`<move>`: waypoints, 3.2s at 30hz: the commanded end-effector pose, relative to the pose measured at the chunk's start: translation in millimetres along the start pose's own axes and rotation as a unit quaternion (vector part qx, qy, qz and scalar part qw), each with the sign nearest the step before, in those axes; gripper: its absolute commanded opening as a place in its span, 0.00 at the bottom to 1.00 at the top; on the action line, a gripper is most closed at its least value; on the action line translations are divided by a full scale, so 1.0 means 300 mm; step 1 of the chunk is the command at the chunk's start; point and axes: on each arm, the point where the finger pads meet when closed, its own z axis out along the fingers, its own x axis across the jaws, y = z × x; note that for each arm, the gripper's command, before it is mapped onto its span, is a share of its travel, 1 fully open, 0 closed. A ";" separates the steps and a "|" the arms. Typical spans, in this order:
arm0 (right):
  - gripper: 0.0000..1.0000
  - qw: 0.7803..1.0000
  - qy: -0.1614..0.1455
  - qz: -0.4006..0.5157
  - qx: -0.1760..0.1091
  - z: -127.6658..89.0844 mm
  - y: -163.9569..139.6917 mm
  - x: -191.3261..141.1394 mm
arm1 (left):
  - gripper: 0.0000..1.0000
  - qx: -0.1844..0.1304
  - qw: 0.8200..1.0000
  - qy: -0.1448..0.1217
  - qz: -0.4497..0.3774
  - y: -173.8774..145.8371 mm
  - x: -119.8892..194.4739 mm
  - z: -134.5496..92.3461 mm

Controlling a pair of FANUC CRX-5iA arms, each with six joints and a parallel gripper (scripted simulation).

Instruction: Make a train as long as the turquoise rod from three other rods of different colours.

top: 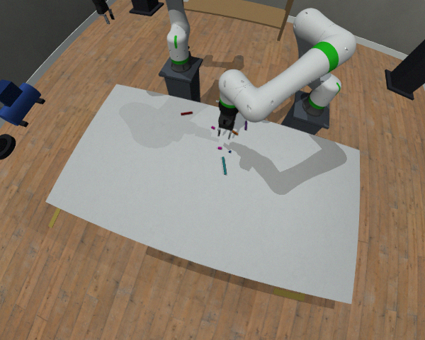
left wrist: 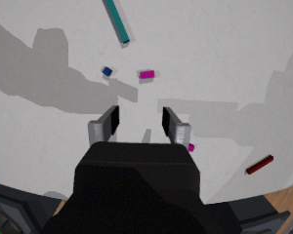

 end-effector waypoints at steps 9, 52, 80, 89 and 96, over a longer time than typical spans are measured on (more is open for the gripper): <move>1.00 1.000 0.000 0.000 -0.001 -0.003 0.001 0.000 | 1.00 0.001 1.000 0.001 0.000 -0.001 0.002 -0.005; 1.00 1.000 0.000 0.000 -0.001 -0.003 0.001 0.000 | 1.00 0.001 1.000 0.001 -0.001 -0.001 0.002 -0.005; 1.00 1.000 0.000 0.000 -0.001 -0.003 0.001 0.000 | 1.00 0.000 0.937 0.001 -0.351 0.034 -0.113 -0.009; 1.00 1.000 0.000 0.000 -0.001 -0.003 0.001 0.000 | 1.00 0.000 0.871 0.001 -0.491 0.061 -0.156 -0.011; 1.00 1.000 0.000 0.000 -0.001 -0.003 0.001 0.000 | 1.00 0.000 0.826 0.001 -0.563 0.078 -0.176 -0.011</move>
